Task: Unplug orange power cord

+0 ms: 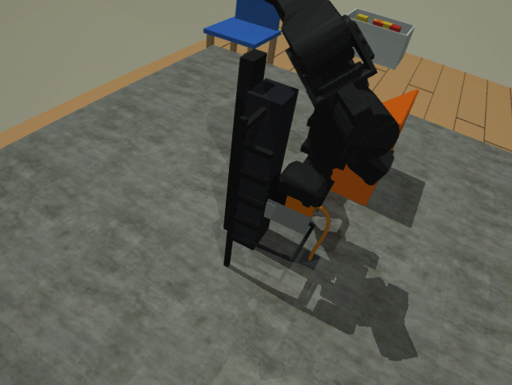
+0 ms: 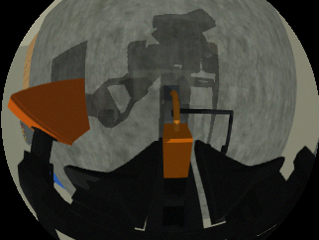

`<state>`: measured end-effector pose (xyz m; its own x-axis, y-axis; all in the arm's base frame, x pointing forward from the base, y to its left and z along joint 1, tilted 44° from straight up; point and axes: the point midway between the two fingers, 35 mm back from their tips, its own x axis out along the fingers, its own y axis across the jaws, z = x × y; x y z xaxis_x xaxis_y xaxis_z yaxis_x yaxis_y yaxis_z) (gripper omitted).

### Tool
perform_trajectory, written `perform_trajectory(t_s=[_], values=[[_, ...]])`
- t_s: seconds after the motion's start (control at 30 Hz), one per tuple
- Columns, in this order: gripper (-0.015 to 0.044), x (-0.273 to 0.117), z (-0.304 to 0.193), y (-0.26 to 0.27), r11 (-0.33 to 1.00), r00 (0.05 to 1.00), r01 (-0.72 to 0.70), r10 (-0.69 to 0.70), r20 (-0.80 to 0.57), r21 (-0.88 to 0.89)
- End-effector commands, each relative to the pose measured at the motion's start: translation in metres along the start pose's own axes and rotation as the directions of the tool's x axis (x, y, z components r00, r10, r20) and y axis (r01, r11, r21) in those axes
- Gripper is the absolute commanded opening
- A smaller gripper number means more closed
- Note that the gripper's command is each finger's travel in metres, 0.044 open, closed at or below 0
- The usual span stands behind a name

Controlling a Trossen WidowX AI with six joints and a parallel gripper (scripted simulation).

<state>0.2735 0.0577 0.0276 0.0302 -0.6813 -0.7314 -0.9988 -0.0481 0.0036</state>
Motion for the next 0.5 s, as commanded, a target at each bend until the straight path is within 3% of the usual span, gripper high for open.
perform_trajectory(t_s=[0.0,0.13,0.47], values=[[0.0160,0.0030,-0.0009,0.0004,1.000,1.000,-0.002,0.002,-0.004,-0.004],[0.0055,0.0005,-0.0001,0.0000,1.000,1.000,0.000,0.000,0.000,0.000],[0.0000,0.0005,0.0007,-0.0001,1.000,1.000,0.000,0.000,0.000,0.000]])
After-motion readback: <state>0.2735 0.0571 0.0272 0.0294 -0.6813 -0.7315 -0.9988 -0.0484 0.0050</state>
